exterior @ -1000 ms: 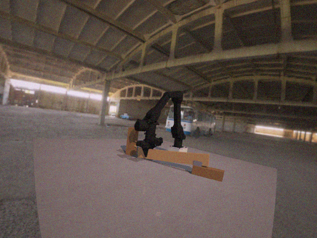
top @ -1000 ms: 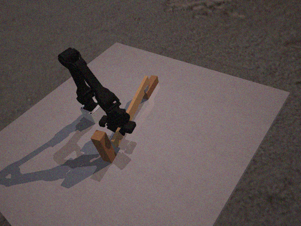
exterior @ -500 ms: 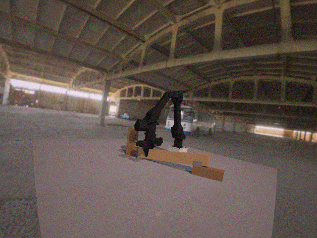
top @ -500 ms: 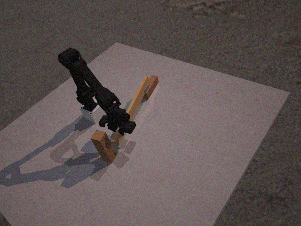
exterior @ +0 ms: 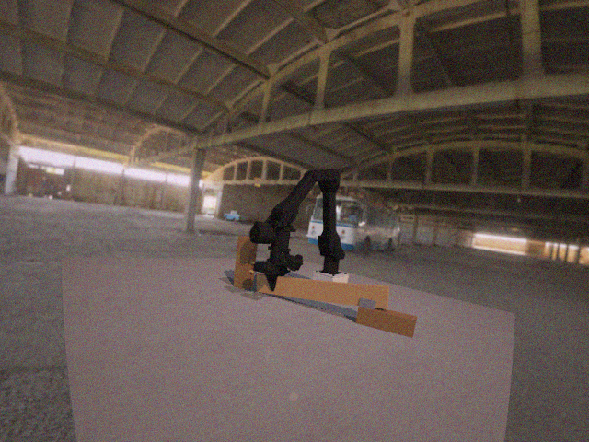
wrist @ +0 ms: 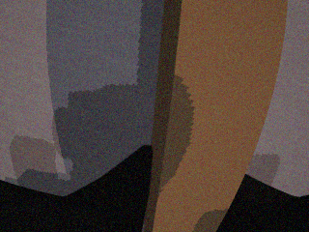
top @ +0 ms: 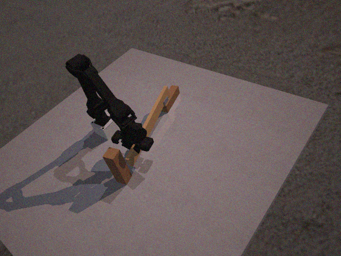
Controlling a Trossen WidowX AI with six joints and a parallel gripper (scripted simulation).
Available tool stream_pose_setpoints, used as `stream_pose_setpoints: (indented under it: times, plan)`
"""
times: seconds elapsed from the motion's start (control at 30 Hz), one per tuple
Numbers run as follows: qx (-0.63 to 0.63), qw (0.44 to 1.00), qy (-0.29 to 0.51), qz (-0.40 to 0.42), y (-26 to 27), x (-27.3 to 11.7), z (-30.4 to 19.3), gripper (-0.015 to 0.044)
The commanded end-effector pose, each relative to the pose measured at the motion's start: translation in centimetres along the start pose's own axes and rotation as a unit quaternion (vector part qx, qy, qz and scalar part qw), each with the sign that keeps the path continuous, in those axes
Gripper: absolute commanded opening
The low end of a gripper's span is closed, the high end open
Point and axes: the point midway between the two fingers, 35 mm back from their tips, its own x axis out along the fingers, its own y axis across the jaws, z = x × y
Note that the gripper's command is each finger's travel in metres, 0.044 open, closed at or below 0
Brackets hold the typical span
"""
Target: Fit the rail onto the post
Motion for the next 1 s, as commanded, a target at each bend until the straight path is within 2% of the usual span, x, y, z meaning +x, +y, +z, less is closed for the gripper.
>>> stream_pose_setpoints:
  times: [0.0, 0.97]
  plan:
    - [-0.002, 1.0, -0.001, -0.004, -0.2, -0.5, 0.0, 0.0]
    - [-0.002, 1.0, -0.001, -0.004, -0.6, -2.0, 0.0, 0.0]
